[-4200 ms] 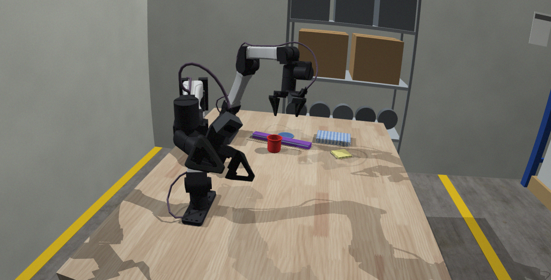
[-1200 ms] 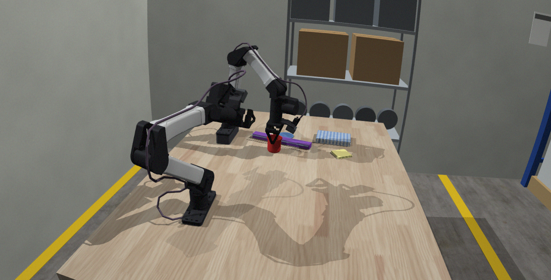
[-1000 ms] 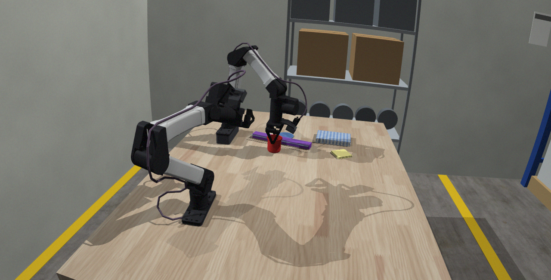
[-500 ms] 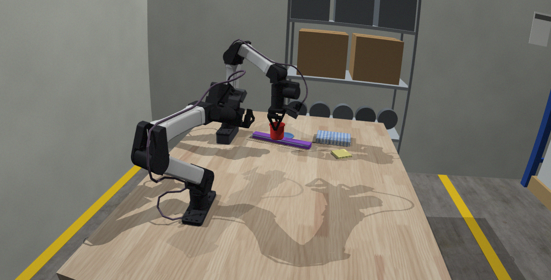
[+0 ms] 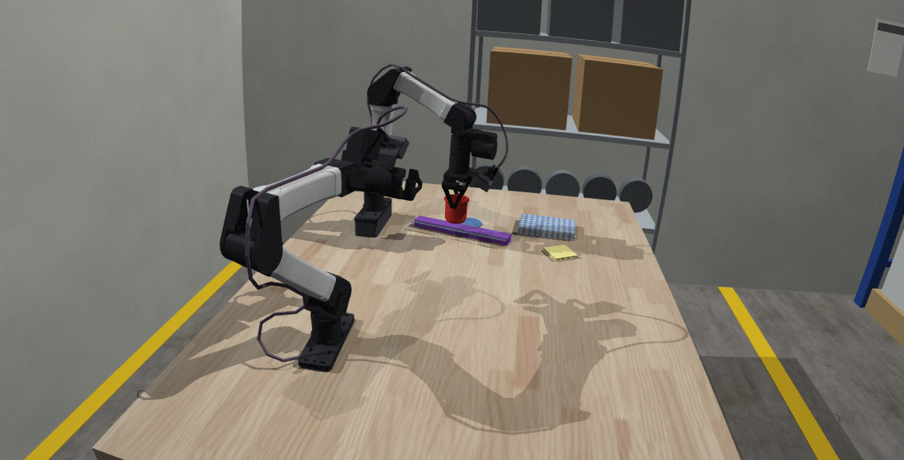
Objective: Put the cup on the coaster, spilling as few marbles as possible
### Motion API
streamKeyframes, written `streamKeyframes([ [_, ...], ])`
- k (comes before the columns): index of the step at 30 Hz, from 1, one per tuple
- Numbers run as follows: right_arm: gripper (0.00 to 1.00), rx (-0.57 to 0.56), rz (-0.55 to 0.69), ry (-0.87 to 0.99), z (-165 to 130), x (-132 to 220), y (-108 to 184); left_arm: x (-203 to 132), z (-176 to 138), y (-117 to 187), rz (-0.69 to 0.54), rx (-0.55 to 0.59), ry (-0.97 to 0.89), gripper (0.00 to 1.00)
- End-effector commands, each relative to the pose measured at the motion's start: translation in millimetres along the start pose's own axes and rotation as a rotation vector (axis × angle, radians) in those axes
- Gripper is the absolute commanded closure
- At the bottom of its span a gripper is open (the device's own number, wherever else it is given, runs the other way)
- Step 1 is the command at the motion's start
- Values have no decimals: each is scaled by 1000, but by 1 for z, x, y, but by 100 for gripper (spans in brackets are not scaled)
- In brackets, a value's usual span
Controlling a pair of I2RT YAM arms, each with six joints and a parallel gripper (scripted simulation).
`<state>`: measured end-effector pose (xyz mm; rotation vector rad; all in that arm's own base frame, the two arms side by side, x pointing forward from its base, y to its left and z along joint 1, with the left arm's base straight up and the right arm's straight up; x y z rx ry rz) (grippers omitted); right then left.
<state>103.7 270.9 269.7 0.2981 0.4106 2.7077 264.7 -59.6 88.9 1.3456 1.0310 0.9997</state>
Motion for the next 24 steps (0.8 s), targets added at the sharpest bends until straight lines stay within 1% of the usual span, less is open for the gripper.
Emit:
streamKeyframes([
  [1, 0, -73, 43, 8, 32, 13, -5, 36, 6, 8, 6, -65, -71, 32],
  [5, 0, -84, 53, 12, 43, 16, -14, 78, 6, 5, 9, -74, -51, 32],
  [8, 0, -89, 59, 14, 50, 19, -21, 104, 2, 0, 6, -64, -33, 32],
  [10, 0, -89, 59, 14, 50, 19, -21, 104, 2, 0, 6, -64, -33, 32],
  [14, 0, -91, 62, 14, 57, 21, -31, 130, -2, -3, 12, -56, -8, 32],
  [17, 0, -90, 64, 13, 62, 22, -40, 145, -12, -5, 17, -14, 15, 32],
  [20, 0, -87, 63, 12, 65, 23, -46, 149, -12, -6, 13, -5, 24, 32],
  [24, 0, -77, 57, 8, 67, 23, -57, 149, -8, -7, 13, -29, 31, 32],
])
Point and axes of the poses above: on each arm, the point where the finger pads meet when closed, its own y axis back along the fingers, its own x axis across the jaws, z = x × y, the point moved 1 cm from there along y, back along the fingers, and after that the axes turned 10 degrees about -y, right-handed, at the moved point
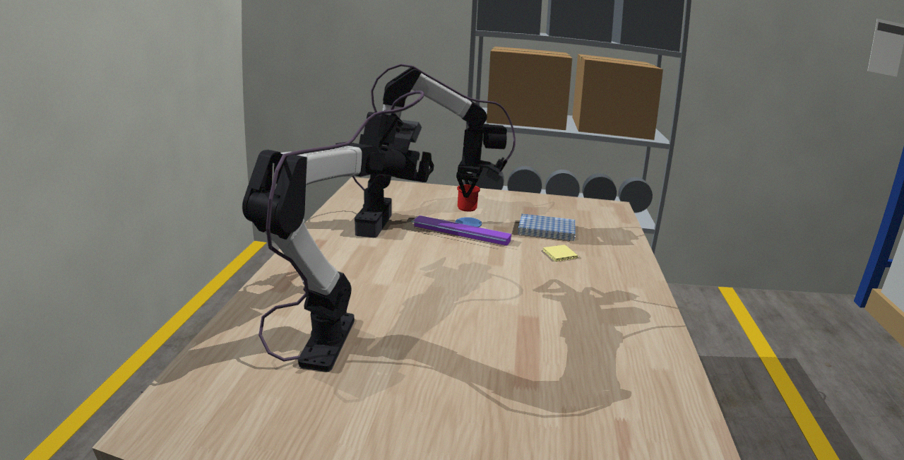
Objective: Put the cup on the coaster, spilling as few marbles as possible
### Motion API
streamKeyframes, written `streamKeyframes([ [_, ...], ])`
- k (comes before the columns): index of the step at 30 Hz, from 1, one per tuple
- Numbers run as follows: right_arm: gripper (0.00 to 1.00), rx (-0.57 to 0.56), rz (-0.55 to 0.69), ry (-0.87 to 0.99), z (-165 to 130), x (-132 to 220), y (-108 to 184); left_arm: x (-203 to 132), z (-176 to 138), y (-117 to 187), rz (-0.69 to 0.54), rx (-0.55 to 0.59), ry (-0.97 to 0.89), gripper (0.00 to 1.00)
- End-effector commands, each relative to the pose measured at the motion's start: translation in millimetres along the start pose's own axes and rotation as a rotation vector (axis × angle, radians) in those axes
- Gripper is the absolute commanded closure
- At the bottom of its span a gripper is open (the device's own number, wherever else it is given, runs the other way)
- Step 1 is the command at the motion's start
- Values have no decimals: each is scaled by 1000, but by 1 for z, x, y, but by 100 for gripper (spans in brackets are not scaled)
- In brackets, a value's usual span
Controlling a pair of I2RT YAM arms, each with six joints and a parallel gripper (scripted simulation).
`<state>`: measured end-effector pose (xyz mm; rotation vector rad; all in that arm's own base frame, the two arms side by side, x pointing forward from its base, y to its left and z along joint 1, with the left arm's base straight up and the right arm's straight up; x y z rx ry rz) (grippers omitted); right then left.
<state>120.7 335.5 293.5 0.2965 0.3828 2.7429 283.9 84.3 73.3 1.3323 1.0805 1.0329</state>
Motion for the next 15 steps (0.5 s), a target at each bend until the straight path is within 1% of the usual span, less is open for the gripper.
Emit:
streamKeyframes([
  [1, 0, -56, 24, 5, 25, 9, -4, 4, 11, 5, 15, -39, -22, 32],
  [3, 0, -56, 24, 5, 25, 9, -4, 4, 11, 5, 15, -39, -22, 32],
  [7, 0, -52, 23, 4, 26, 9, -8, 1, 6, -16, 5, -20, -23, 32],
  [9, 0, -52, 23, 4, 26, 9, -8, 2, 9, -23, 4, -19, -23, 32],
  [12, 0, -52, 23, 4, 26, 9, -8, 7, 21, -25, 14, -38, -26, 32],
  [15, 0, -52, 23, 4, 26, 9, -8, 6, 20, -29, 16, -41, -27, 32],
])
Point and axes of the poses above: on each arm, the point where the finger pads meet when closed, its own y axis back along the fingers, its own x axis across the jaws, z = x × y, the point moved 1 cm from there along y, back along the fingers, and after that the axes turned 10 degrees about -y, right-handed, at the moved point
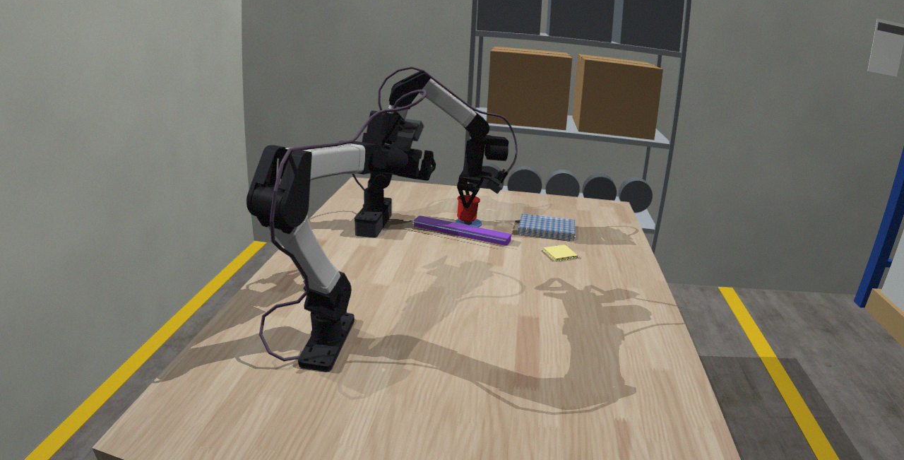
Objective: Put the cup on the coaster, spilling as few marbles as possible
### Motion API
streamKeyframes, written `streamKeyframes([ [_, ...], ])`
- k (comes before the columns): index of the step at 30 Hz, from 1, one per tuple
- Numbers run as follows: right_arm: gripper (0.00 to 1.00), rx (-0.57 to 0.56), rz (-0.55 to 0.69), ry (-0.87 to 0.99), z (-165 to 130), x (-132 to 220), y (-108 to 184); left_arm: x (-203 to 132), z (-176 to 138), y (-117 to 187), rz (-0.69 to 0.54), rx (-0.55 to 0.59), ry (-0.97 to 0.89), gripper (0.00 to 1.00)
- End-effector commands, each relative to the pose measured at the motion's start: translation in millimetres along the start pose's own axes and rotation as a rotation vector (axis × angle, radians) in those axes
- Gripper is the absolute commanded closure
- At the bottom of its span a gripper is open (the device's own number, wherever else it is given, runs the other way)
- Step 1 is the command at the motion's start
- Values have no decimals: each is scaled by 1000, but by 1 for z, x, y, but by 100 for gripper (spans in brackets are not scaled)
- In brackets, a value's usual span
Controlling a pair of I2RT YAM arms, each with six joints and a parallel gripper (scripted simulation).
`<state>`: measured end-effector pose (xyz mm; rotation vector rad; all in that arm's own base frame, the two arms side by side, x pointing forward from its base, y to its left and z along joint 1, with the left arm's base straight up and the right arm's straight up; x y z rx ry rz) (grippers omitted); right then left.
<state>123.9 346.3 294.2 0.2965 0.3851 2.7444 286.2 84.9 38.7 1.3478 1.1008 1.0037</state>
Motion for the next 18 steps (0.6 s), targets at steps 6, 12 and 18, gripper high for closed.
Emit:
streamKeyframes([
  [6, 0, -52, 20, 4, 21, 8, 2, 3, 12, -3, 25, -57, -19, 32],
  [12, 0, -52, 20, 4, 21, 8, 2, 0, 3, 0, 27, -60, -21, 9],
  [18, 0, -46, 12, 1, 18, 6, 2, 1, 6, 46, 38, -80, -16, 0],
])
Point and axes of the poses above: on each arm, the point where the finger pads meet when closed, its own y axis back along the fingers, its own x axis across the jaws, z = x × y, the point moved 1 cm from there along y, back along the fingers, and after that the axes turned 10 degrees about -y, right-handed, at the moved point
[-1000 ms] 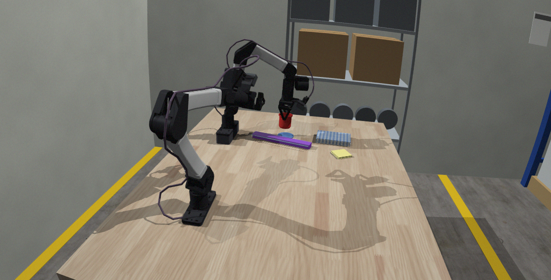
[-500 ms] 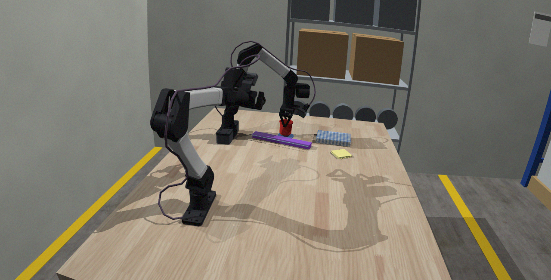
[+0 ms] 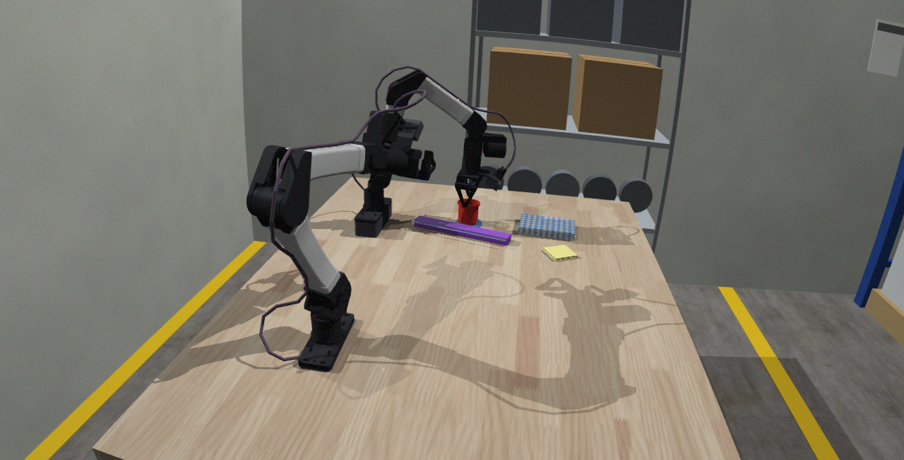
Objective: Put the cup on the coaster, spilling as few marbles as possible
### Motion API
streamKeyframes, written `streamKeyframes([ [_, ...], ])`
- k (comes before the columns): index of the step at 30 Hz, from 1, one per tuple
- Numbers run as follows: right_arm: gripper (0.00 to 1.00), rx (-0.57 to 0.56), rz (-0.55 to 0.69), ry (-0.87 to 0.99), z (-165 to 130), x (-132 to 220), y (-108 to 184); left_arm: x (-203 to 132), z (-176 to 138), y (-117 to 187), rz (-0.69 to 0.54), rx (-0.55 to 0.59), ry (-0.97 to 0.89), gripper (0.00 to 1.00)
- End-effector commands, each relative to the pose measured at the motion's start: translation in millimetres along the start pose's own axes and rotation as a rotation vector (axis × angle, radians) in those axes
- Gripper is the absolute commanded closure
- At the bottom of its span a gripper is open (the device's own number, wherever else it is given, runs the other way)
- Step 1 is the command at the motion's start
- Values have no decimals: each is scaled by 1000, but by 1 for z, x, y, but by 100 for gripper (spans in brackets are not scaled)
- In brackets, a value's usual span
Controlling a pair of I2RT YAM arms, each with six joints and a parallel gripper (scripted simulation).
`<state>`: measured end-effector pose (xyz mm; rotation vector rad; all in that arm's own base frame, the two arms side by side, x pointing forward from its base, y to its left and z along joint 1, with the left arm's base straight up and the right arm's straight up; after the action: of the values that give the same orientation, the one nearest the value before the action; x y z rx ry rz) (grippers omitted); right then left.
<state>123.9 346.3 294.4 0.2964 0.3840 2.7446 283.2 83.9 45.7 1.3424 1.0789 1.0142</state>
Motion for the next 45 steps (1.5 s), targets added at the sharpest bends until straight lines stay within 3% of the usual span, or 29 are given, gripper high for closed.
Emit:
streamKeyframes([
  [1, 0, -40, 3, -5, 13, 3, 3, 3, 10, 46, 28, -63, -10, 0],
  [7, 0, -29, -13, -12, 7, -1, 6, 1, 9, 70, 21, -68, -17, 0],
  [15, 0, -33, -8, -12, 9, 0, 6, 6, 12, 71, 60, -239, -32, 0],
  [19, 0, -27, -3, -4, 8, 1, 4, 3, 0, 72, 80, -348, -37, 0],
  [30, 0, -27, -4, -4, 8, 1, 4, -4, -30, 67, 108, -489, -24, 0],
  [45, 0, -27, -4, -4, 8, 1, 4, -4, -40, 64, 112, -490, 2, 0],
])
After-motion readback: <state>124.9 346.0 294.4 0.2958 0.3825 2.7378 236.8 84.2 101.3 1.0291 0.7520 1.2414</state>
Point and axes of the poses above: on each arm, the point where the finger pads meet when closed, its own y axis back along the fingers, its own x axis across the jaws, z = x × y, the point moved 1 cm from there along y, back along the fingers, and after that the axes turned 10 degrees about -y, right-handed, at the moved point
